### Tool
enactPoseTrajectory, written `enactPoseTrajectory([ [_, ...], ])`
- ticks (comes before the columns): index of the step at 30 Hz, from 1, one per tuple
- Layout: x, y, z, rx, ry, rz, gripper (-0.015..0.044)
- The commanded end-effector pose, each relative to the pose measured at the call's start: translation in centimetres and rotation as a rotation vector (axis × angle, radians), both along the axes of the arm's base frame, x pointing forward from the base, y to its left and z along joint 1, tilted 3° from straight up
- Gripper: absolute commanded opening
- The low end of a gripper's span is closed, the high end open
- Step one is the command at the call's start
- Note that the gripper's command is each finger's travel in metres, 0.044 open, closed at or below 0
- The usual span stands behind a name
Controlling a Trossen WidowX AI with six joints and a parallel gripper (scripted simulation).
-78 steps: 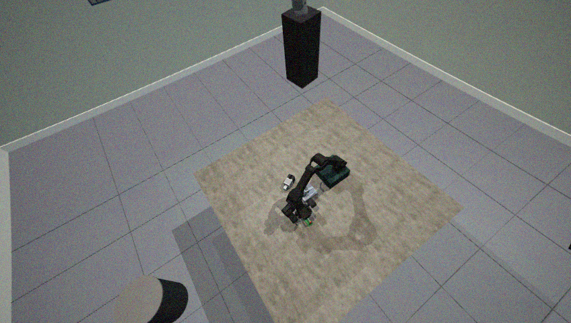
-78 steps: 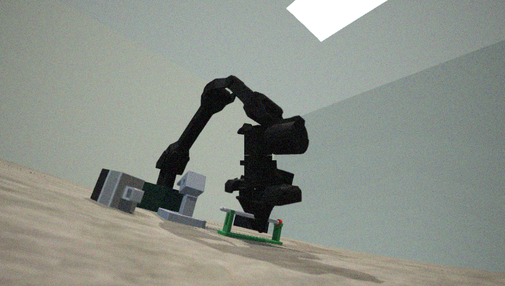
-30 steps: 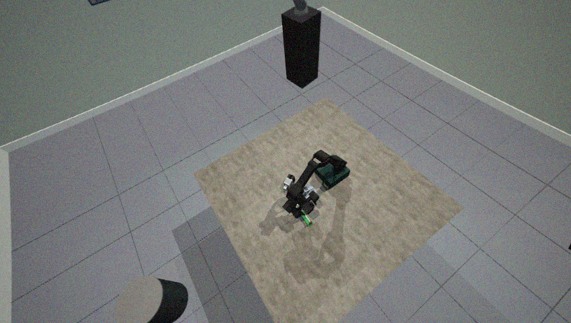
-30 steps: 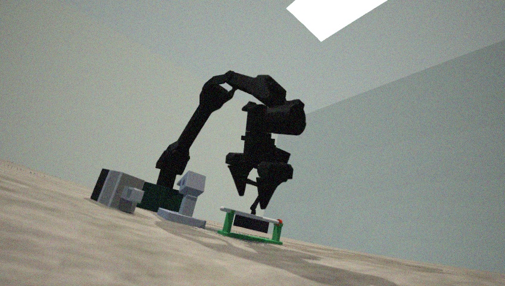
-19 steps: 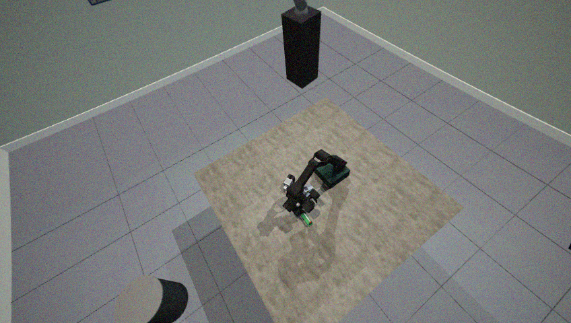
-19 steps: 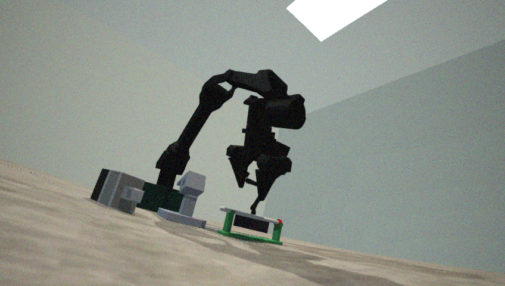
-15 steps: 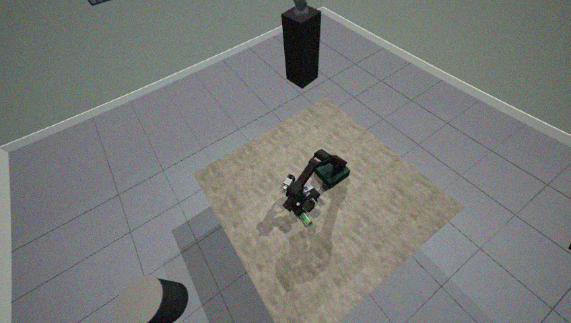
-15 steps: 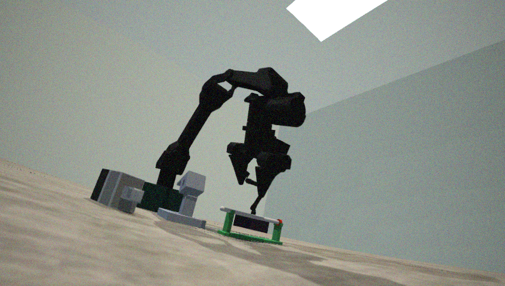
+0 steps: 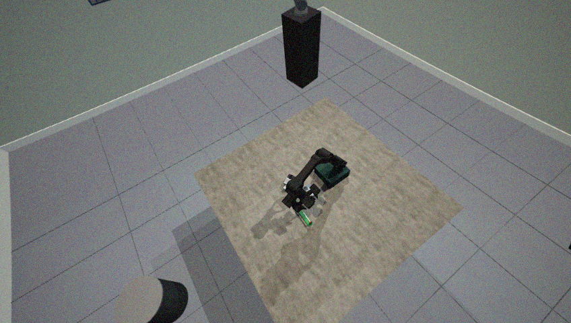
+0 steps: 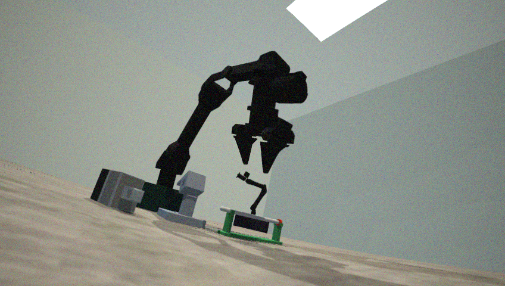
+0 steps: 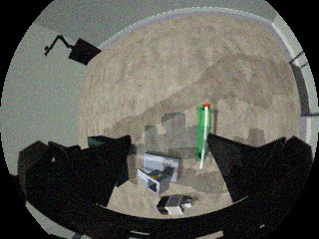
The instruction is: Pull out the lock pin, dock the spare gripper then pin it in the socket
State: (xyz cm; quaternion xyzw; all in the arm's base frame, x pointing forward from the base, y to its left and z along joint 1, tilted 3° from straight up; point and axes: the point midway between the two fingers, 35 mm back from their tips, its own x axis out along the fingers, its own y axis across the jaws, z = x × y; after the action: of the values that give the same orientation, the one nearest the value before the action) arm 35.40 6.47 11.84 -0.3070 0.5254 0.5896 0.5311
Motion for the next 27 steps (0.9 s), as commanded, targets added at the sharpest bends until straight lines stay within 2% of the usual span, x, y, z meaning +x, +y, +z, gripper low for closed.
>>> enactPoseTrajectory([
  [1,0.1,-0.2,0.0,0.004,-0.005,-0.012,0.0440],
  [11,1.3,-12.6,-1.0,0.218,-0.323,-0.618,0.0440],
  [16,-1.2,-18.5,-0.8,0.305,-0.506,-0.869,0.0440],
  [22,-6.1,-23.9,-0.3,0.378,-0.747,-1.113,0.0440],
  [27,-7.5,-24.9,-0.1,0.390,-0.806,-1.160,0.0440],
])
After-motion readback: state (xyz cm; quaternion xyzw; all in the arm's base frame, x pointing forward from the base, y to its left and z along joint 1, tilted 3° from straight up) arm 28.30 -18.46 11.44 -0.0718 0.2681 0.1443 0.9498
